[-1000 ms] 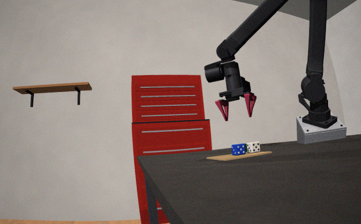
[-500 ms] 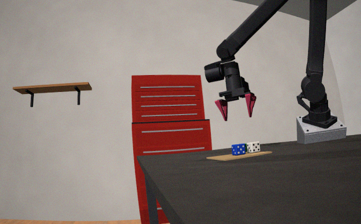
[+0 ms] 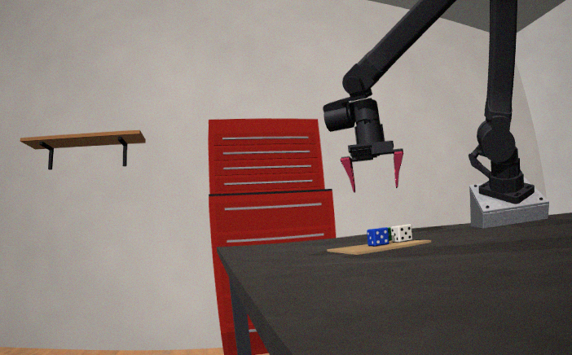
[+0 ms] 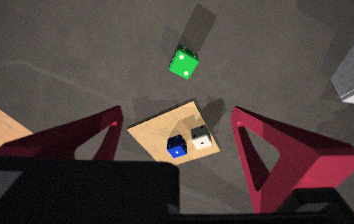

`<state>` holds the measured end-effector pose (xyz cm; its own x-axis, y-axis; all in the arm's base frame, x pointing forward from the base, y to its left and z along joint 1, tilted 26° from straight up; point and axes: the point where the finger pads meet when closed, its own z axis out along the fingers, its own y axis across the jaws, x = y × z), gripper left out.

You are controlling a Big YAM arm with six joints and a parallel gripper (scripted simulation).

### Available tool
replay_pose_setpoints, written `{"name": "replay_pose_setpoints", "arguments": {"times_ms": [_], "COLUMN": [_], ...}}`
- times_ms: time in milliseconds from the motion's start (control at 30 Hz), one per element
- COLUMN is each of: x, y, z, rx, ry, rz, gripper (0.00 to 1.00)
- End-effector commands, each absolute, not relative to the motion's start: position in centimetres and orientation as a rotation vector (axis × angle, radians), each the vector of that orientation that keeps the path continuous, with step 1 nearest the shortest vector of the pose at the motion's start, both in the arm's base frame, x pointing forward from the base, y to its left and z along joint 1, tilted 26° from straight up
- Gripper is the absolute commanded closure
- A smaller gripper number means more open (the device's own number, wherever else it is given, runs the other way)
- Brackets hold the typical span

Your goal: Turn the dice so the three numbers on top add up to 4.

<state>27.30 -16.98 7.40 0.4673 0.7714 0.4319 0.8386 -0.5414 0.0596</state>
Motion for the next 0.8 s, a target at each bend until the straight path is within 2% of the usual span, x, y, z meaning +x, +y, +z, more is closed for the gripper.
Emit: {"name": "replay_pose_setpoints", "arguments": {"times_ms": [0, 767], "x": [27.5, 27.5], "y": [-17.3, -17.1], "z": [7.1, 6.3], "rx": [-2.458, -1.802], "ry": [-1.630, -2.520], "rz": [-0.647, -0.709], "gripper": [0.00, 0.00]}}
